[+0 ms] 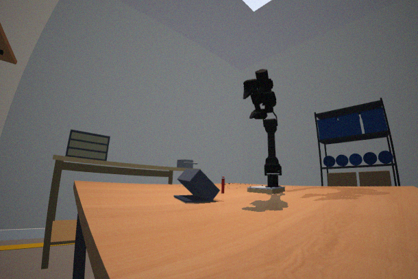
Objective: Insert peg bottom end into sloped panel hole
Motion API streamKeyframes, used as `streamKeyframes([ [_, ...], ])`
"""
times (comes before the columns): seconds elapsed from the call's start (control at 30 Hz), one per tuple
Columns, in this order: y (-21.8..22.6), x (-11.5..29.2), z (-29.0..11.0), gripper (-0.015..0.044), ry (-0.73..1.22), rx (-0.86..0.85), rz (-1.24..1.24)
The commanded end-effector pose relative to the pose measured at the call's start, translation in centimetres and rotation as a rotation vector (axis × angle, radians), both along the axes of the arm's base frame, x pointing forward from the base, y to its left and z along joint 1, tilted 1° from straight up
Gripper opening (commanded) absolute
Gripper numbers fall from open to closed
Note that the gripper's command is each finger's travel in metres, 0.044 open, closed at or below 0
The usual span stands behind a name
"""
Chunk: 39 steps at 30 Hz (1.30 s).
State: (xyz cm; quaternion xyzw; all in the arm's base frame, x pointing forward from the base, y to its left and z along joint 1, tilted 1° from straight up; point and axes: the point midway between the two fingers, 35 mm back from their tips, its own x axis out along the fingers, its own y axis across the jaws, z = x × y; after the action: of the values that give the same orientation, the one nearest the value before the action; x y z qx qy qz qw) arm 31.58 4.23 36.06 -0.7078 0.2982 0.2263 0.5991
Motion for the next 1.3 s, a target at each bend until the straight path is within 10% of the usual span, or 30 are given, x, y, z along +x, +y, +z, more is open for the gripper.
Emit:
streamKeyframes([
  [0.0,-1.4,0.6,-1.6,0.0440,0.061,-0.052,0.015],
  [1.27,-13.8,-1.0,-14.9,0.0440,0.570,-0.224,0.203],
])
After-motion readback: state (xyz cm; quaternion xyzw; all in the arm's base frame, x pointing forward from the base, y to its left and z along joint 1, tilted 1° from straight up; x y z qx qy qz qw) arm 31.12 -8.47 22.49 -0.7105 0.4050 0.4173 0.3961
